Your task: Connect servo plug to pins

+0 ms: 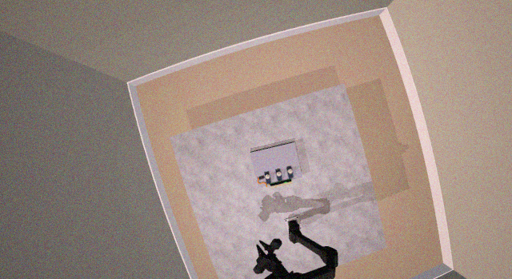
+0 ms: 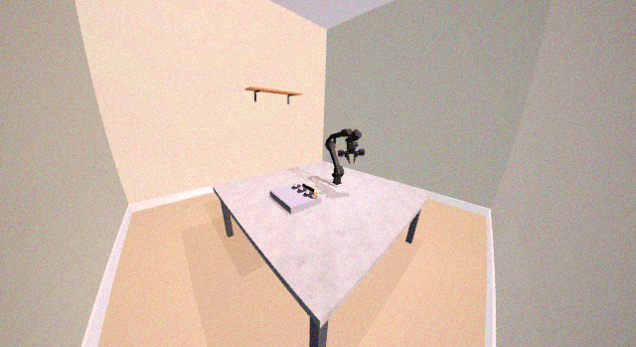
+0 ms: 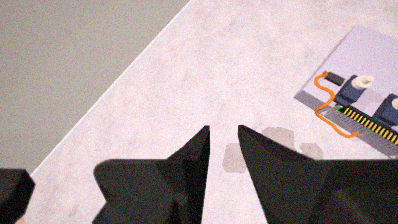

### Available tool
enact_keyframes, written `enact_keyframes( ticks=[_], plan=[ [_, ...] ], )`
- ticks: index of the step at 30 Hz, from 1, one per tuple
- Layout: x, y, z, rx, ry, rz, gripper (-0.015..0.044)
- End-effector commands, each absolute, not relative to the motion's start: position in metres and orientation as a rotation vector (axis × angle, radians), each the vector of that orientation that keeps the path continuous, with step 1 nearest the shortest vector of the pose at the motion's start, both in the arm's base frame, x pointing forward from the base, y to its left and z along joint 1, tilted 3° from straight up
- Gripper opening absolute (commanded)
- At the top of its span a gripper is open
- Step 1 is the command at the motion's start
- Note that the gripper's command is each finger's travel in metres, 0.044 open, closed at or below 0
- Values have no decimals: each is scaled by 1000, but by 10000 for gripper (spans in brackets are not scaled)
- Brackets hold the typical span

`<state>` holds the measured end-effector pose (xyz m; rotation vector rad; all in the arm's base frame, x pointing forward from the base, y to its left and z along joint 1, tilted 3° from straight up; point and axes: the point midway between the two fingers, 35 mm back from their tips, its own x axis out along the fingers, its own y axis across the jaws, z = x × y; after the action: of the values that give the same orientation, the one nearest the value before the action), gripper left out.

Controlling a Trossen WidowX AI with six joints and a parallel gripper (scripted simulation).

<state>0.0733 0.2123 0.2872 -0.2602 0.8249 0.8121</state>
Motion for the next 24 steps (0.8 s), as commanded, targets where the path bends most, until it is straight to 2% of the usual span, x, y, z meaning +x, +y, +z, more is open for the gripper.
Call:
enact_keyframes(
  ticks=[1, 24],
  plan=[
    [85, 214, 286, -229, 807, 793, 115],
    [163, 211, 289, -27, 664, 633, 115]
  ],
)
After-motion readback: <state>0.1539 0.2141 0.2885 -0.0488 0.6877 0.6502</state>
